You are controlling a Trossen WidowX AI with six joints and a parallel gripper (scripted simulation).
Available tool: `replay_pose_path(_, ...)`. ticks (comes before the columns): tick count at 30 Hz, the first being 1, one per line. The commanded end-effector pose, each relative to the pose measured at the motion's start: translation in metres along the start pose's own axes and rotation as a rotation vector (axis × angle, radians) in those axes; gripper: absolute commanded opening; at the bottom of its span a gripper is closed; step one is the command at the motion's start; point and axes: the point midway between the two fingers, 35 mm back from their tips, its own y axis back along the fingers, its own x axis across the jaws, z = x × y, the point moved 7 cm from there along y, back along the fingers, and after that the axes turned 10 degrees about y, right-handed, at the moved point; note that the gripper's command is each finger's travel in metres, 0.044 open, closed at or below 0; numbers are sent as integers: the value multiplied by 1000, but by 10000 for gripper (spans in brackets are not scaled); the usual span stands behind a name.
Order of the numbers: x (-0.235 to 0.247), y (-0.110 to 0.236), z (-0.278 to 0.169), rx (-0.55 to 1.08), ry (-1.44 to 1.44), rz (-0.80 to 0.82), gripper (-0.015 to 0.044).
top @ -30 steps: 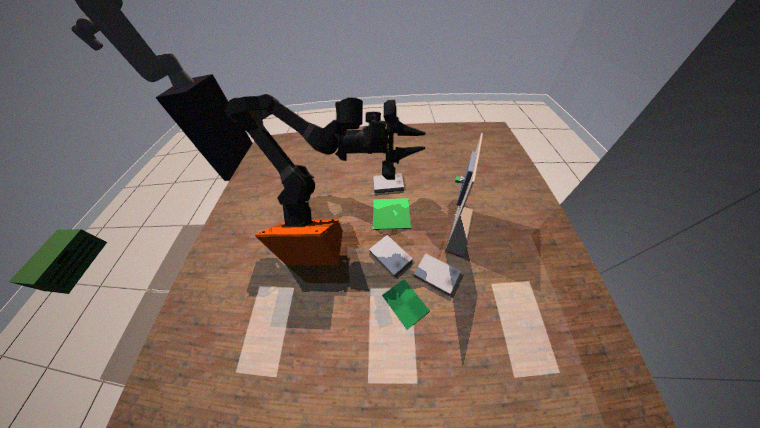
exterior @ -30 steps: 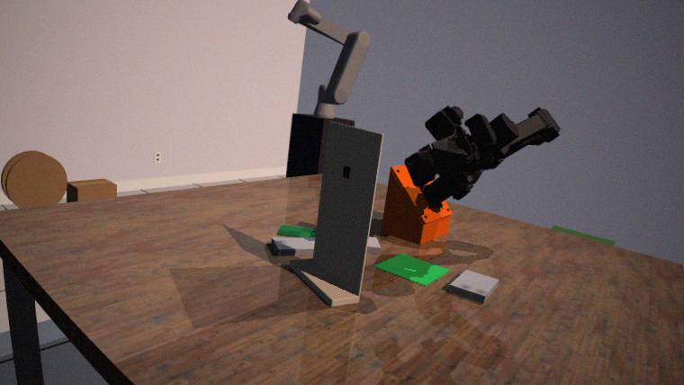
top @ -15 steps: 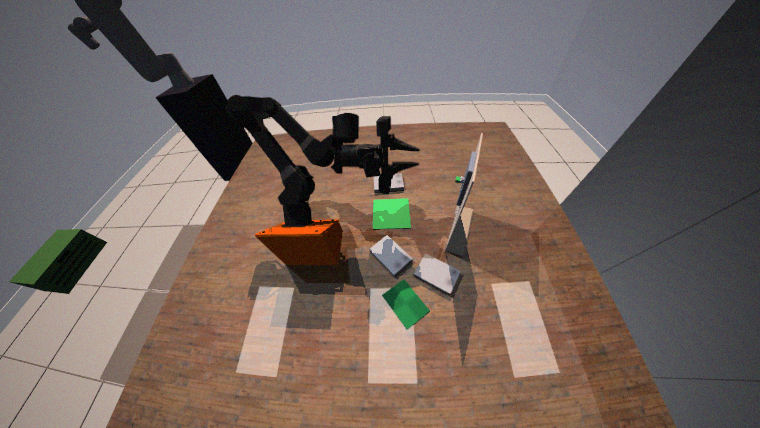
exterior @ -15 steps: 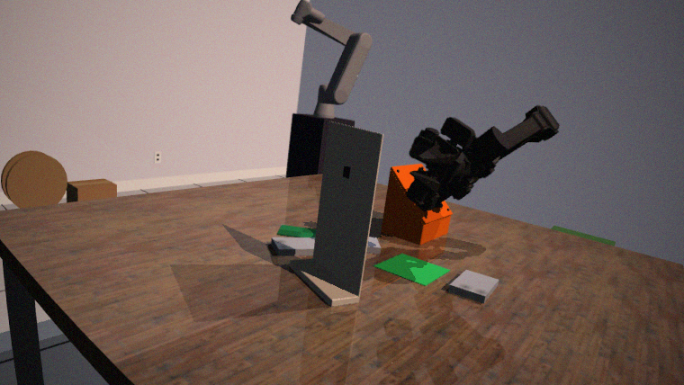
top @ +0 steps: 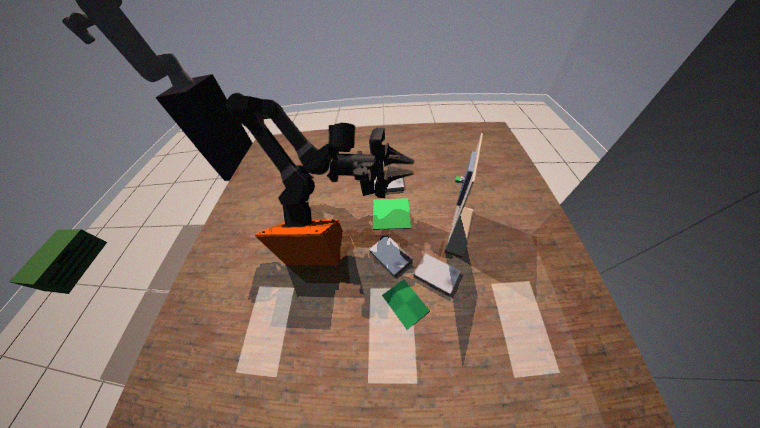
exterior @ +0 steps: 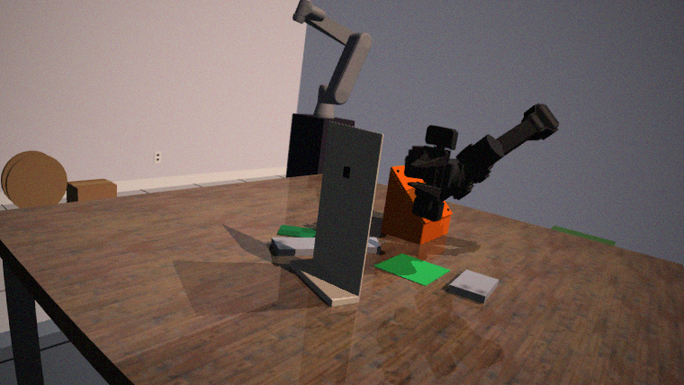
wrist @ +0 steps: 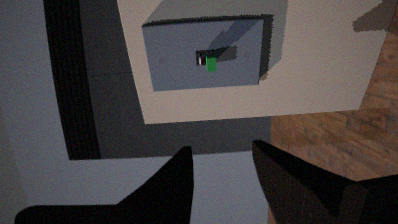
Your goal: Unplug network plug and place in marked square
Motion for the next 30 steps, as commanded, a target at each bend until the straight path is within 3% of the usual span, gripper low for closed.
replay_pose_path(1,-1,1,1,-3,-23,1,156)
replay_pose_path(30,-4,-52,15,-2,-22,3,156)
